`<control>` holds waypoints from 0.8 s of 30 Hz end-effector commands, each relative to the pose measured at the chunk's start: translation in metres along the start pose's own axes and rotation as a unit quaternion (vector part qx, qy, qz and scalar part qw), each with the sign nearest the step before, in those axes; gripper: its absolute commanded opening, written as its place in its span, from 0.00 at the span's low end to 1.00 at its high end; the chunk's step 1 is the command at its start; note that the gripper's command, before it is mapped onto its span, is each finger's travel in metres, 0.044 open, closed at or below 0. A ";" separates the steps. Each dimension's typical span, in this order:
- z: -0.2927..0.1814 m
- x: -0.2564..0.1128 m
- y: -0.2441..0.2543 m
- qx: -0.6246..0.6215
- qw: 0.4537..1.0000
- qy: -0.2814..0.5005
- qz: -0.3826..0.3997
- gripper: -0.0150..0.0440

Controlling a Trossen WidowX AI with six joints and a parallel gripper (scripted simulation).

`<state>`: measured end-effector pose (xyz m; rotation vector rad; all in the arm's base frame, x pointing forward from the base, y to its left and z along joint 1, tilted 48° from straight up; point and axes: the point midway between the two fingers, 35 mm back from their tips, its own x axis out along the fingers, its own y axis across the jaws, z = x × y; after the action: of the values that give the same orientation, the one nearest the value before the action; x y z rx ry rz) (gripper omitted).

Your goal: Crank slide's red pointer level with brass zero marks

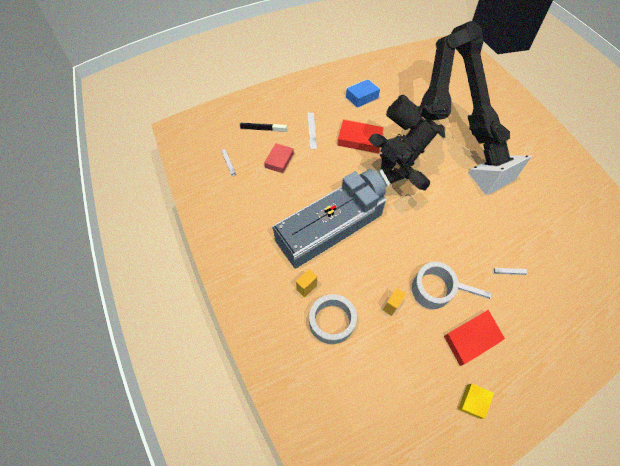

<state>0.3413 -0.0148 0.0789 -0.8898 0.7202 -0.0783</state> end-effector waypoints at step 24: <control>0.010 -0.012 -0.015 0.003 1.000 -0.002 -0.011 0.25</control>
<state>0.3420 -0.0151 0.0920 -0.8940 0.7217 -0.0859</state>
